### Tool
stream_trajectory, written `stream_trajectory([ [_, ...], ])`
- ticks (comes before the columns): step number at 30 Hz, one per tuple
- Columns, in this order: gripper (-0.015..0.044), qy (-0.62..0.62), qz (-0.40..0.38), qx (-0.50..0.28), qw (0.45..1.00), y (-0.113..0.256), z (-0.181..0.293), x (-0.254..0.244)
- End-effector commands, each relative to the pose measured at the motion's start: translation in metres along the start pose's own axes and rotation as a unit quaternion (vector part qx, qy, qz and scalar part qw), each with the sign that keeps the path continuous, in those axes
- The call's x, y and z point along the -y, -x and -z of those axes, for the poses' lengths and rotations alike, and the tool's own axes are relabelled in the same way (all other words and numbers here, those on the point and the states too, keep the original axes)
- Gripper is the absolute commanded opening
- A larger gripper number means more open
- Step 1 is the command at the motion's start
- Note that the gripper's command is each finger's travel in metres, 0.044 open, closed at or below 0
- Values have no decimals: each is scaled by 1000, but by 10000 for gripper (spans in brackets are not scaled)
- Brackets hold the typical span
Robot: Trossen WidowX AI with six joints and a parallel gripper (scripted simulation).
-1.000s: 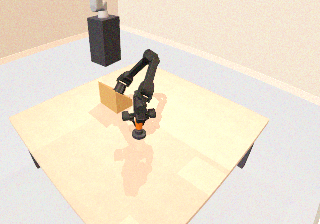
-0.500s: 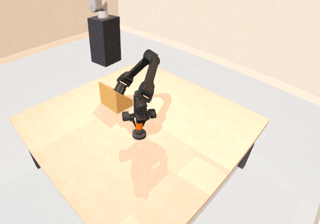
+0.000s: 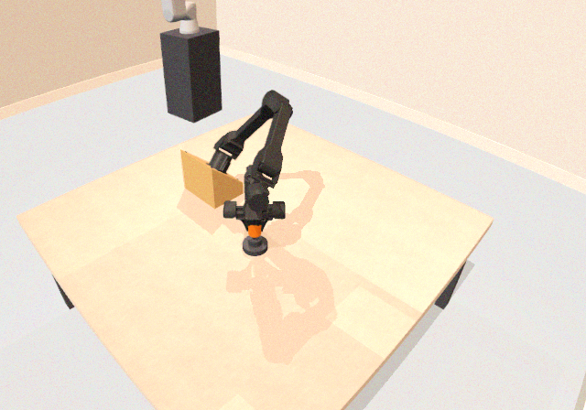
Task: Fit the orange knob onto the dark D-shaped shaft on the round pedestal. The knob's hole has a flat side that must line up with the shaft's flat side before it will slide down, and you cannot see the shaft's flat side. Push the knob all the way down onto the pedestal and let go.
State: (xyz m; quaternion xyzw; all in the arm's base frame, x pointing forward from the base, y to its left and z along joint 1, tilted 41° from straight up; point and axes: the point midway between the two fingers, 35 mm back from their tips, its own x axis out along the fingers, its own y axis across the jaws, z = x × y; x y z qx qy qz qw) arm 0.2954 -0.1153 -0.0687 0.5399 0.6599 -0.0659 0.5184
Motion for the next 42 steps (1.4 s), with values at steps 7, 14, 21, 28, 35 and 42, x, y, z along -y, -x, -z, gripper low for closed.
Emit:
stream_trajectory([
  [7, 0, -13, 1, 2, 1000, -2, -1, 0],
  [14, 0, -13, 1, 2, 1000, -2, 0, 1],
  [21, 0, -14, 1, 2, 1000, -2, 0, 1],
  [28, 0, -14, 1, 2, 1000, 0, 1, 1],
  [35, 0, -40, 1, 2, 999, 3, 1, 0],
  [42, 0, -118, 1, 2, 993, 2, -2, -1],
])
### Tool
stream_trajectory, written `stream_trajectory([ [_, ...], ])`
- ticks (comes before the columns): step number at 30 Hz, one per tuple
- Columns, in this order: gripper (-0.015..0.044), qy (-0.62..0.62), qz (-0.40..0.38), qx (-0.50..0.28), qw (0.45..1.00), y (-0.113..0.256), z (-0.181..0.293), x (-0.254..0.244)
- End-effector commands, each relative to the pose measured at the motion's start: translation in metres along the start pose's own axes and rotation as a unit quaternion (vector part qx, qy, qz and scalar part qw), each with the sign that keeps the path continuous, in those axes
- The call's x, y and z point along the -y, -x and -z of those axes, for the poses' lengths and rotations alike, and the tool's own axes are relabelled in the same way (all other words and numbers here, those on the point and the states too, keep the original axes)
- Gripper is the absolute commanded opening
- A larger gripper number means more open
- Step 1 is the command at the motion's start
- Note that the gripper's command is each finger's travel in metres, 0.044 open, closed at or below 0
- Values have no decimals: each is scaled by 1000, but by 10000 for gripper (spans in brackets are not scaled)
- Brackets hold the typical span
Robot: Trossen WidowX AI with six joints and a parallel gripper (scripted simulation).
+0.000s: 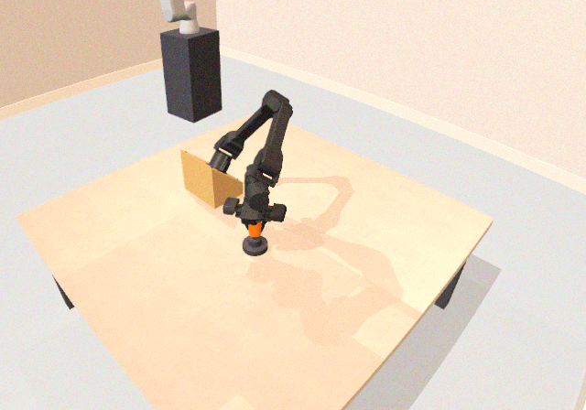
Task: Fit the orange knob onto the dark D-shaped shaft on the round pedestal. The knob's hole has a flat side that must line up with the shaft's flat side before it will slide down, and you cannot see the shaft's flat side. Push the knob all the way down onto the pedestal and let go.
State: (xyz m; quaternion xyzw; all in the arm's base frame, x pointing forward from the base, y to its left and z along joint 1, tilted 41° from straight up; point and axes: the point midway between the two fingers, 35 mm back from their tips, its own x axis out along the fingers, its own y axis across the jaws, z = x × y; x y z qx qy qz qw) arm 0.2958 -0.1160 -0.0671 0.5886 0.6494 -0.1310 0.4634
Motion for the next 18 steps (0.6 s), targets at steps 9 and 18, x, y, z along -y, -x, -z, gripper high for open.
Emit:
stream_trajectory([
  [9, 0, -19, 1, 1, 1000, -3, -2, 1],
  [18, 0, -19, 1, 1, 1000, -4, 0, 2],
])
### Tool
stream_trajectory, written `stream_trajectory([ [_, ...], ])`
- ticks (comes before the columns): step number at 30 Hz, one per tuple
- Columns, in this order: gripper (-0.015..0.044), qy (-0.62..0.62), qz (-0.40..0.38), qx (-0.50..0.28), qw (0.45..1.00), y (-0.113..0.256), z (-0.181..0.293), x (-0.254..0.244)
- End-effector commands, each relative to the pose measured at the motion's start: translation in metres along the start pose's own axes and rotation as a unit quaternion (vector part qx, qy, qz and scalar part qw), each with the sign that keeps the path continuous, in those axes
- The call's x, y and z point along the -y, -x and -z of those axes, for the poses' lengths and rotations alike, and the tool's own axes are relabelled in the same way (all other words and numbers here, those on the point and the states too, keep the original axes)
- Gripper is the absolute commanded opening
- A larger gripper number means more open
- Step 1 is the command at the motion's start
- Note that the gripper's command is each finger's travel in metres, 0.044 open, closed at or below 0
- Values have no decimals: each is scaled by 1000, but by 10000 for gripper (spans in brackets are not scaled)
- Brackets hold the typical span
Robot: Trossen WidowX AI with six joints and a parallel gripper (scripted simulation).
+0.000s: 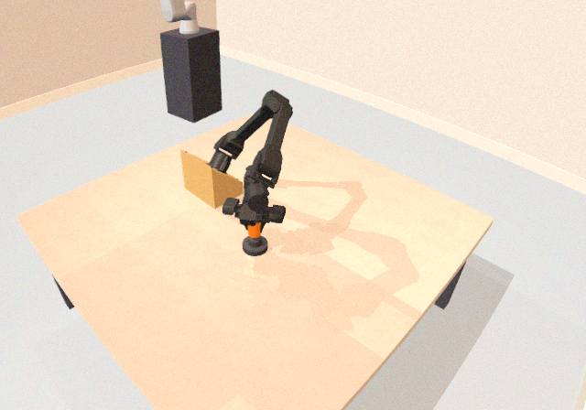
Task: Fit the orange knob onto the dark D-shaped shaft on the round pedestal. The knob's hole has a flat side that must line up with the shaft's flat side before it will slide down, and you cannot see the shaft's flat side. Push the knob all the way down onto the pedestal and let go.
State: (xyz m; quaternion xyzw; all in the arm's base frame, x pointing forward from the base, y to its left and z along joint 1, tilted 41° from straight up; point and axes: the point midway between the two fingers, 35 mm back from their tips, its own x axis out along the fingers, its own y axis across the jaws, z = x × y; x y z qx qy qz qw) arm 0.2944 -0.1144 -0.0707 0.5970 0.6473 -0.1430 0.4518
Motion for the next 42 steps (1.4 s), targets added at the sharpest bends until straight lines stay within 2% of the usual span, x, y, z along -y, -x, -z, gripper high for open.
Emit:
stream_trajectory([
  [1, 0, -1, 0, 2, 1000, 0, 0, 0],
  [10, 0, -5, 0, 2, 1000, 5, -1, -2],
  [18, 0, -105, 0, 2, 994, 3, -1, -3],
  [42, 0, -105, 0, 2, 994, 1, -1, -1],
])
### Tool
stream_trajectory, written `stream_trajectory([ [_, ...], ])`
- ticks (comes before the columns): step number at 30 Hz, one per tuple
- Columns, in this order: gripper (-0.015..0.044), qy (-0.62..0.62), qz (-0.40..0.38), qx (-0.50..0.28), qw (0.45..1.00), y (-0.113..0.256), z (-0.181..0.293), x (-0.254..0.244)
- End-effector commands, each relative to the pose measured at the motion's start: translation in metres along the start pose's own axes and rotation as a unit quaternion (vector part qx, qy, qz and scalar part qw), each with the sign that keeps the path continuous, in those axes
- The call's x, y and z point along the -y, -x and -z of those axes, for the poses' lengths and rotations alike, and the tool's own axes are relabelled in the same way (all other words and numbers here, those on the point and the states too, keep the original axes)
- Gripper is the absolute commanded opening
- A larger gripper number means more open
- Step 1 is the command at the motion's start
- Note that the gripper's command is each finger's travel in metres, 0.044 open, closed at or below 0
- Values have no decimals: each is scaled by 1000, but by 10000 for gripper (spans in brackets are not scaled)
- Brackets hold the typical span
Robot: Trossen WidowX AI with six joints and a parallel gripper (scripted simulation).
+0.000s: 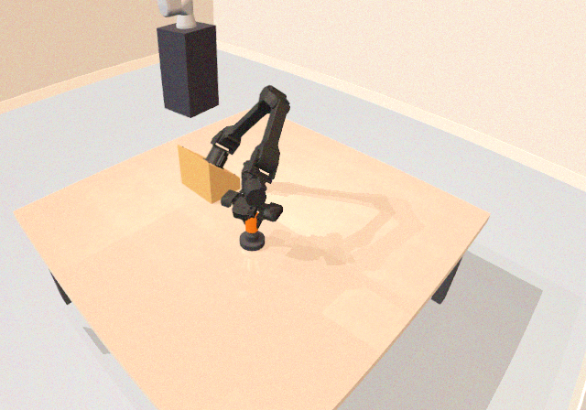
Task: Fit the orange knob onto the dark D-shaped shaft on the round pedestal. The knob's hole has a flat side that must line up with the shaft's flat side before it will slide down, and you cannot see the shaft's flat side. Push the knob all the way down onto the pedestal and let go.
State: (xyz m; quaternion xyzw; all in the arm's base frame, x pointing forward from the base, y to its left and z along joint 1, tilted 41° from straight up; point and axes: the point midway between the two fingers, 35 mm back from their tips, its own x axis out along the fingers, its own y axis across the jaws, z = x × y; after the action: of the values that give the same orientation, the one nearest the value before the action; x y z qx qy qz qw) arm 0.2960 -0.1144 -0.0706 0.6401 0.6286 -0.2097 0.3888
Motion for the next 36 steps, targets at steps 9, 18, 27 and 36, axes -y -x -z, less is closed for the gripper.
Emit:
stream_trajectory([
  [9, 0, -41, 0, 0, 999, 5, 0, 0],
  [18, 0, -107, 0, 0, 994, 2, 0, 0],
  [27, 0, -107, 0, 0, 994, 1, 0, 1],
  [36, 0, -107, 0, 0, 994, -1, 0, 0],
])
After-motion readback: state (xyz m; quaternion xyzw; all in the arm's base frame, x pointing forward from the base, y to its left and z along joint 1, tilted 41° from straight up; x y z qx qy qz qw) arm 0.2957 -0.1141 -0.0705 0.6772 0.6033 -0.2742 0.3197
